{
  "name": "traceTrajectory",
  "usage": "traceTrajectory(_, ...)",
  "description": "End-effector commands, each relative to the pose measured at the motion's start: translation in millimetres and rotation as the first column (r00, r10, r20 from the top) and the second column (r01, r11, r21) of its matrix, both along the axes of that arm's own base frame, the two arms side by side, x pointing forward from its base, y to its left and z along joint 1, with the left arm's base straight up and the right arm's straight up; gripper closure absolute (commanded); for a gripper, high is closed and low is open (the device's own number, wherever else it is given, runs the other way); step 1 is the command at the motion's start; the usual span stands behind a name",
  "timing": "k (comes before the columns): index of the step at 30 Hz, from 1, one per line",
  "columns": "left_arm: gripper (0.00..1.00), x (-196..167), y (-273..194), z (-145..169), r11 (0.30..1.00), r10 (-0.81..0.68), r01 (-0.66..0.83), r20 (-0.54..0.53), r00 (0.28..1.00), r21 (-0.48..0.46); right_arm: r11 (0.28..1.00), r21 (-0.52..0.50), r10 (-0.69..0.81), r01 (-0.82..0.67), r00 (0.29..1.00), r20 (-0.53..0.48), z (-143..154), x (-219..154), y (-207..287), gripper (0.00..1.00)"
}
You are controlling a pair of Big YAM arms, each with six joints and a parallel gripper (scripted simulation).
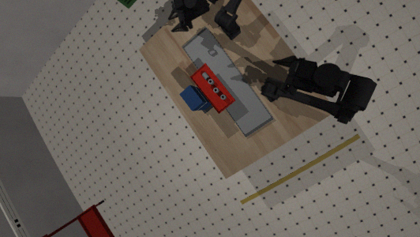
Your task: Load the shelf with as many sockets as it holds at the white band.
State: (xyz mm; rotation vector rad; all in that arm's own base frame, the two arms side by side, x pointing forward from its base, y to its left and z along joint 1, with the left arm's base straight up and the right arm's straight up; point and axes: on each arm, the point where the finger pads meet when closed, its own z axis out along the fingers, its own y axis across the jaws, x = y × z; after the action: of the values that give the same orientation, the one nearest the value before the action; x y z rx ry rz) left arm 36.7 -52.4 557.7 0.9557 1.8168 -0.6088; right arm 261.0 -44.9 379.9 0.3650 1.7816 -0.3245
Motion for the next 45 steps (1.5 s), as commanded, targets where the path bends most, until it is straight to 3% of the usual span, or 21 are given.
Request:
traceTrajectory(1,0.35,-1,1,10,1.000,0.004,-0.004,-0.007,1.000,-0.010,1.000,-0.022,-0.021,0.022,0.999,0.029,19,7,-18,0.35)
traceTrajectory(4,0.35,-1,1,10,1.000,0.004,-0.004,-0.007,1.000,-0.010,0.999,-0.027,-0.042,0.044,0.997,0.068,39,8,-34,0.35)
traceTrajectory(18,0.35,-1,1,10,1.000,0.004,-0.004,-0.007,1.000,-0.010,0.991,-0.044,-0.117,0.123,0.987,0.114,59,22,-89,0.35)
traceTrajectory(33,0.35,-1,1,10,1.000,0.004,-0.004,-0.007,1.000,-0.010,0.945,-0.063,-0.305,0.320,0.936,0.176,92,55,-243,0.35)
traceTrajectory(35,0.35,-1,1,10,1.000,0.004,-0.004,-0.007,1.000,-0.010,0.945,-0.063,-0.305,0.320,0.936,0.176,92,55,-243,0.35)
traceTrajectory(45,0.35,-1,1,10,1.000,0.004,-0.004,-0.007,1.000,-0.010,0.904,-0.076,-0.392,0.422,0.885,0.251,130,68,-335,0.35)
